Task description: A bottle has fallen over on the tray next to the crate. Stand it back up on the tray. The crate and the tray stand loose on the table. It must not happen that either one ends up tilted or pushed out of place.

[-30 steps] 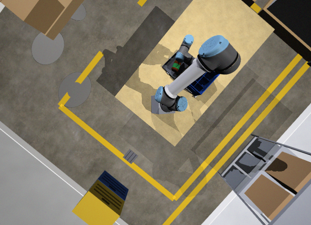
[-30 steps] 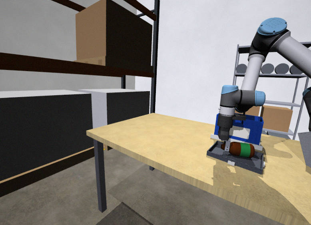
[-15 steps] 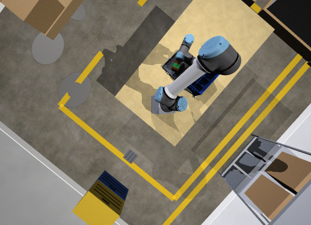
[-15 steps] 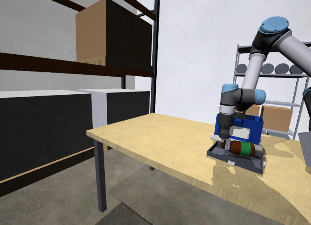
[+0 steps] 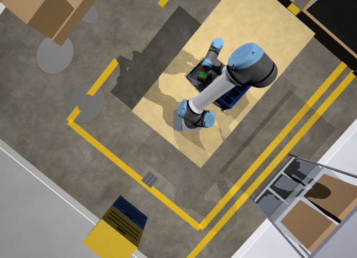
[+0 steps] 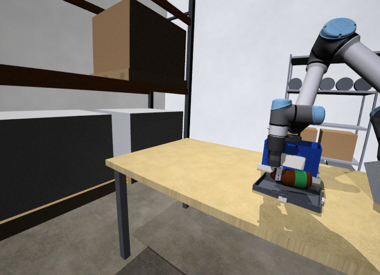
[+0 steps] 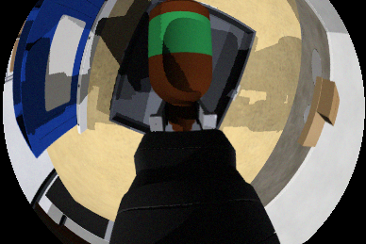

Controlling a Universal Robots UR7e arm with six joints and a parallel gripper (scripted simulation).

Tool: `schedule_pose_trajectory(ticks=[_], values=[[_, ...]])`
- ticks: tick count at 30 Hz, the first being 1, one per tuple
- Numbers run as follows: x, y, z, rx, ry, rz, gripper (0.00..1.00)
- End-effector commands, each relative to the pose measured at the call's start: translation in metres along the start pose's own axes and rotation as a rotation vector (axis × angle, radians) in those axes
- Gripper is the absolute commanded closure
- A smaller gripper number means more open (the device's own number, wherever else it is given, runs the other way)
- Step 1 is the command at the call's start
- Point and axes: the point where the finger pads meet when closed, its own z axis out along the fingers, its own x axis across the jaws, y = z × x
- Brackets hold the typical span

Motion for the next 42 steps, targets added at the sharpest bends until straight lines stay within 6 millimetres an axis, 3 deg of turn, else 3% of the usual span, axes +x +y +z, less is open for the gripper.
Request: schedule_pose_trajectory(ticks=[1,42], values=[[0.0,0.0,-0.007,-0.001,0.0,0.0,1.0],[0.0,0.0,-0.069,-0.001,0.0,0.0,1.0]])
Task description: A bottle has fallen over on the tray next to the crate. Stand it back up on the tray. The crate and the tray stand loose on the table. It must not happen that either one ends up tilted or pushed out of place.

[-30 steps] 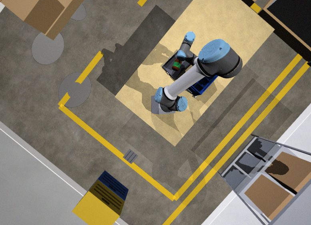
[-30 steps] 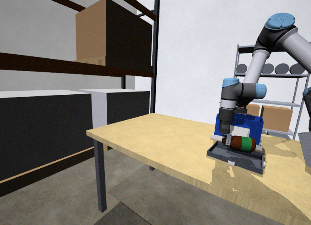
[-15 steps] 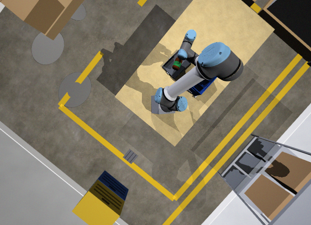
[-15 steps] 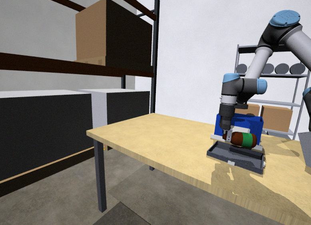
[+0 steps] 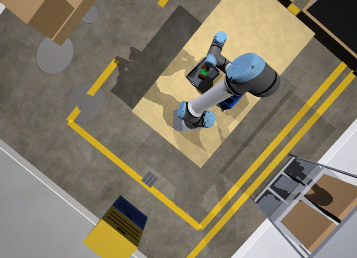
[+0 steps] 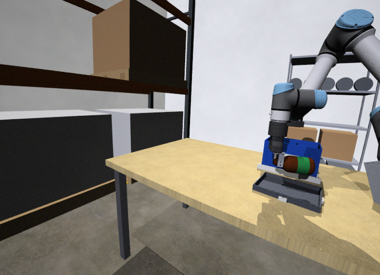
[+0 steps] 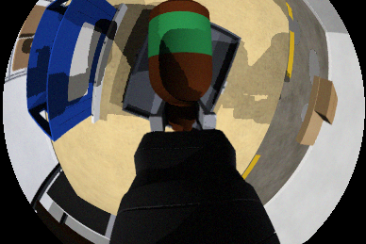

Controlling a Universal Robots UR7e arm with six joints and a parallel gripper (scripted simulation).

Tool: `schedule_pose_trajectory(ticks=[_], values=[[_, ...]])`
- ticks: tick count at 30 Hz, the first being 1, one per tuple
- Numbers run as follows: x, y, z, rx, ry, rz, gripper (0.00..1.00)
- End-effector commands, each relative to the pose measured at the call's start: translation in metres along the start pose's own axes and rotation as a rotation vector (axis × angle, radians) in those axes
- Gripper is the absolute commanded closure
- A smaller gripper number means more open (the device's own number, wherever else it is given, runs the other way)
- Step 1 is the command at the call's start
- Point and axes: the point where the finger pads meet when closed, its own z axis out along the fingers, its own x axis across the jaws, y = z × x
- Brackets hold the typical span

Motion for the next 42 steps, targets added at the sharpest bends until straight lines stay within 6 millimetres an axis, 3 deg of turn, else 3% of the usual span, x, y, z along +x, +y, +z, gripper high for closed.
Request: schedule_pose_trajectory(ticks=[1,16,42], values=[[0.0,0.0,-0.007,-0.001,0.0,0.0,1.0],[0.0,0.0,-0.034,-0.001,0.0,0.0,1.0],[0.0,0.0,-0.062,-0.001,0.0,0.0,1.0]])
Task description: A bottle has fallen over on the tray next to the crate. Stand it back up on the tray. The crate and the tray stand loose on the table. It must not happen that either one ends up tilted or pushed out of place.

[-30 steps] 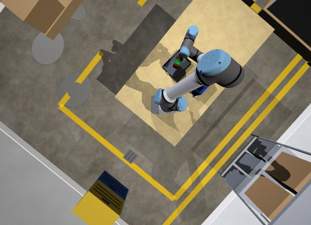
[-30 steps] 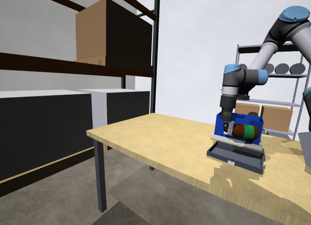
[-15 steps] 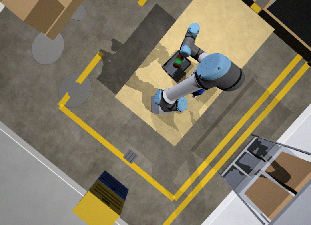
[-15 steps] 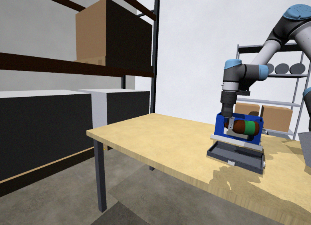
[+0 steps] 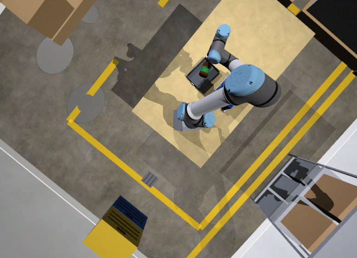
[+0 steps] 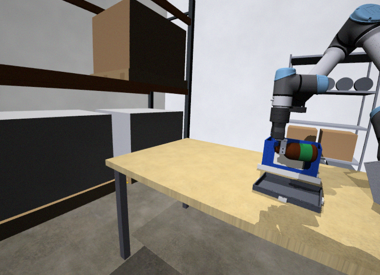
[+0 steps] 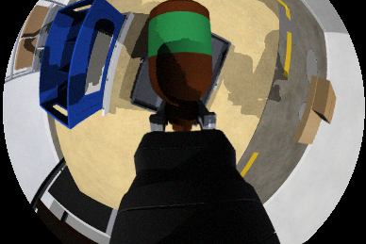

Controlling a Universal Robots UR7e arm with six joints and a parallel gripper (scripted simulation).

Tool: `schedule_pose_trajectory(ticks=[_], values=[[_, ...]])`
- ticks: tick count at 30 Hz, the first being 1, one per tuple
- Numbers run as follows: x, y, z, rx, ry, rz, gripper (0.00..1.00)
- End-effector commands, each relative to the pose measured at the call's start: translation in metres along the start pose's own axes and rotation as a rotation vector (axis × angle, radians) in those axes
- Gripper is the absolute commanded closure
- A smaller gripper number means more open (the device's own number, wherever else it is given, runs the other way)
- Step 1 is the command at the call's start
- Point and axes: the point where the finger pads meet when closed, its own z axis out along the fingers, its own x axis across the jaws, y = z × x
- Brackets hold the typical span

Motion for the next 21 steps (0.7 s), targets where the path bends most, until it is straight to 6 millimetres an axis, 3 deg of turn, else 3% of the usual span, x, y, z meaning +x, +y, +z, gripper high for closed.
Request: schedule_pose_trajectory(ticks=[1,21], values=[[0.0,0.0004,-0.0054,-0.001,0.0,0.0,1.0],[0.0,0.0004,-0.0144,-0.001,0.0,0.0,1.0]])
